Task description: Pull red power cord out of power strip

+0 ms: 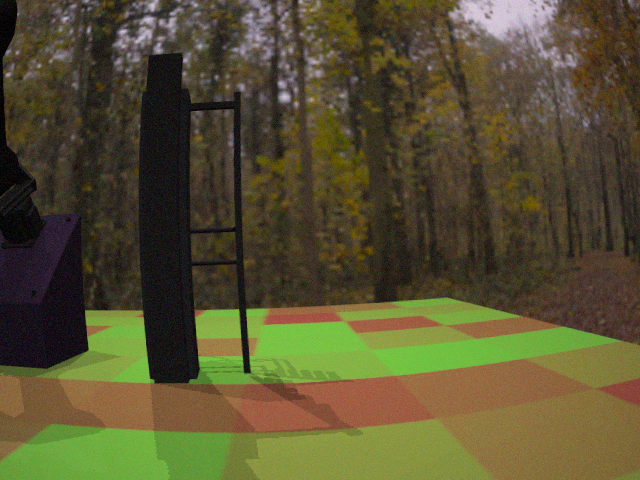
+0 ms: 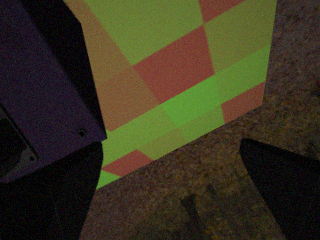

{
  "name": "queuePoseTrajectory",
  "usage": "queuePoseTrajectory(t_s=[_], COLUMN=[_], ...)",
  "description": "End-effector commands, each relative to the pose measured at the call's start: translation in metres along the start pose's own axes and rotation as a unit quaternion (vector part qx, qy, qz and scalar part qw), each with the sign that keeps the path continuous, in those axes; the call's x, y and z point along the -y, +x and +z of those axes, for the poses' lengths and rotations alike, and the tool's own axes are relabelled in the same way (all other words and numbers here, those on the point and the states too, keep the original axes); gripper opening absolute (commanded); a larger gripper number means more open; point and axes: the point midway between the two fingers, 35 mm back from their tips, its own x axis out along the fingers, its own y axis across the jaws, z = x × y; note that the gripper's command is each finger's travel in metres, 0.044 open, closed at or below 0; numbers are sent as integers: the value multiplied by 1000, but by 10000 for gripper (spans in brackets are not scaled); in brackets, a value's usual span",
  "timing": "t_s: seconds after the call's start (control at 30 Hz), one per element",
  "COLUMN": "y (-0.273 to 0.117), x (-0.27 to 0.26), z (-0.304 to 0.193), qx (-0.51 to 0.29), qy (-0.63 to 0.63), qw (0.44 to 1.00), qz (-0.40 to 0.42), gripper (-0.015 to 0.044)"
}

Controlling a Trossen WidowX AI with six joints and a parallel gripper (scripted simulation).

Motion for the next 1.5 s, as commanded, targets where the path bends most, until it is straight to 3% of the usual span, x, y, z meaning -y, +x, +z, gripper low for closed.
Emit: queuePoseTrajectory(t_s=[0.0,0.27,0.6,0.93,1.2,1.47], y=[0,1,3,12,26,42], x=[0,7,-35,-135,-240,-346], z=[-2,-79,-183,-255,-268,-231], qx=[-1,-52,-92,-115,-110,-81], qy=[6,243,499,709,831,896], qw=[1000,968,859,679,499,314], qz=[0,27,71,152,219,302], gripper=[374,164,160,160,160,160])
